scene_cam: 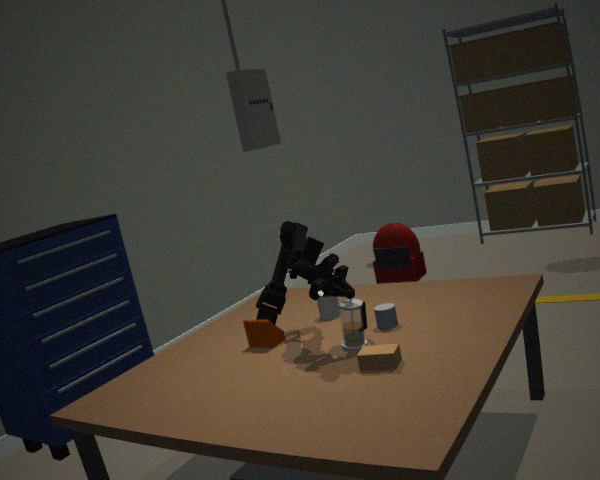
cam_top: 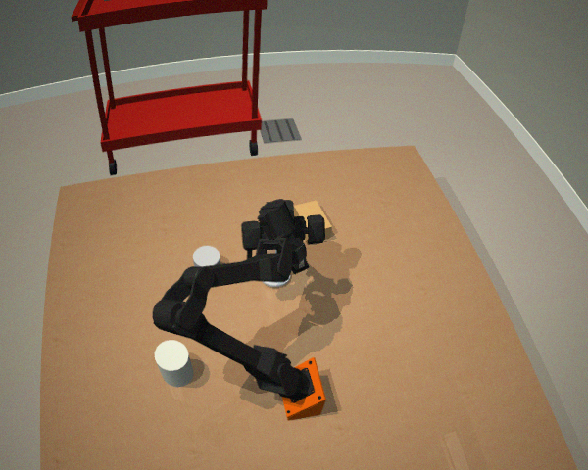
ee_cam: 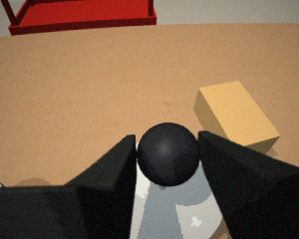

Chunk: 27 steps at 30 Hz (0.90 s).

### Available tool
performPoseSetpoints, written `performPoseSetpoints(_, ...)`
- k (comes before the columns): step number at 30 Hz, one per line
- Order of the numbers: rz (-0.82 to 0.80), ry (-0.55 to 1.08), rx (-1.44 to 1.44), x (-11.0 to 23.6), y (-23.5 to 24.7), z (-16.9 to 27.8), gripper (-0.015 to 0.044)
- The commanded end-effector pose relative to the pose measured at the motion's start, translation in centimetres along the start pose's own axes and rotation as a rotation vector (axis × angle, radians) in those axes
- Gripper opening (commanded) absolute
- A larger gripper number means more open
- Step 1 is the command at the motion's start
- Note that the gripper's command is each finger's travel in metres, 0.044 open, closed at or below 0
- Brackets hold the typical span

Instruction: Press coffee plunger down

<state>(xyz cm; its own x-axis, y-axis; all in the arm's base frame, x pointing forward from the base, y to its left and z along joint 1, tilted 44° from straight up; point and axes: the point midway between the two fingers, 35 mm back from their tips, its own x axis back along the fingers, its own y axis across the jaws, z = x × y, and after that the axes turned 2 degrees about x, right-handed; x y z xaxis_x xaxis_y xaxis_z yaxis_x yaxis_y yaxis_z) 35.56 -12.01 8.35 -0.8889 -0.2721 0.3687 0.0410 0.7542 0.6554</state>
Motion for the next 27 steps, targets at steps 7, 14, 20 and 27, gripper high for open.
performPoseSetpoints(7, -0.006, 0.015, -0.011, -0.28, -0.03, 0.39, 0.0128)
performPoseSetpoints(14, -0.001, 0.003, -0.002, -0.07, -0.05, 0.02, 0.0128)
performPoseSetpoints(20, -0.001, 0.003, -0.002, -0.07, -0.05, 0.02, 0.0181)
performPoseSetpoints(27, -0.001, 0.003, -0.002, -0.07, -0.05, 0.02, 0.0364)
